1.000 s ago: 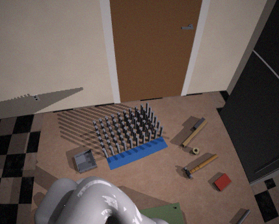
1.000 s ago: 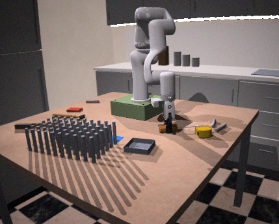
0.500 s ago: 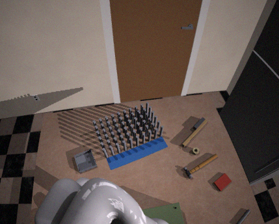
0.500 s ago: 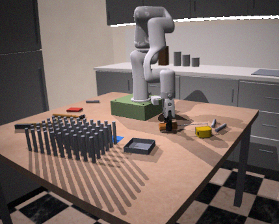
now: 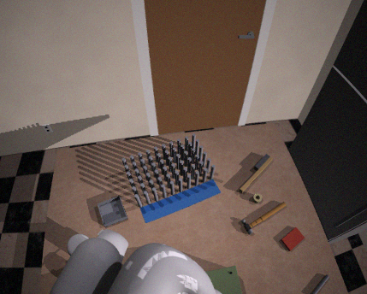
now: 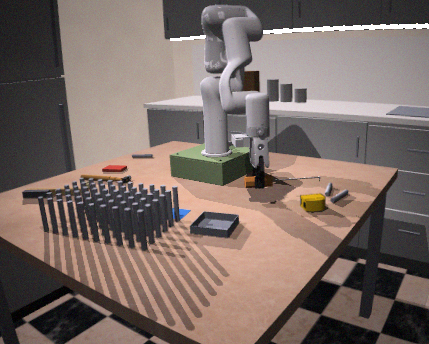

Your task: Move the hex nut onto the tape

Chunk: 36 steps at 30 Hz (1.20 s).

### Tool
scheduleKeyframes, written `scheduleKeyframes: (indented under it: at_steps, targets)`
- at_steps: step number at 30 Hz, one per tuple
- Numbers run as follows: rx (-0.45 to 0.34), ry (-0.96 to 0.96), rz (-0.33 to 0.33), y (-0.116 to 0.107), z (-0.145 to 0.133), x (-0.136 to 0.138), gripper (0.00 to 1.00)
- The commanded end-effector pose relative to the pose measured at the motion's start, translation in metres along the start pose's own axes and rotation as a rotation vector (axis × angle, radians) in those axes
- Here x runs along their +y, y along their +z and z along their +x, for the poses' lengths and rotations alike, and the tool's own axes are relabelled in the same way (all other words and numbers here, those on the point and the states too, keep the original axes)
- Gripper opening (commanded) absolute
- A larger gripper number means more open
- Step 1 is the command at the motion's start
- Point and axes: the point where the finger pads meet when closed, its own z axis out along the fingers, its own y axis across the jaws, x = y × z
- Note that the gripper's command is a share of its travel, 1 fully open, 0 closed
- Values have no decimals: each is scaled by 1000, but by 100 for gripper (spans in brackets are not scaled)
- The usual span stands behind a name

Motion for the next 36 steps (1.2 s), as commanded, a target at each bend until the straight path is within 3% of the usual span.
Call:
scheduleKeyframes:
  at_steps: [1,11,20,36]
  targets:
    - [-1,0,4,-22,0,-1,0]
    - [-1,0,4,-66,0,-1,0]
    - [-1,0,4,-86,0,-1,0]
    - [-1,0,4,-95,0,-1,0]
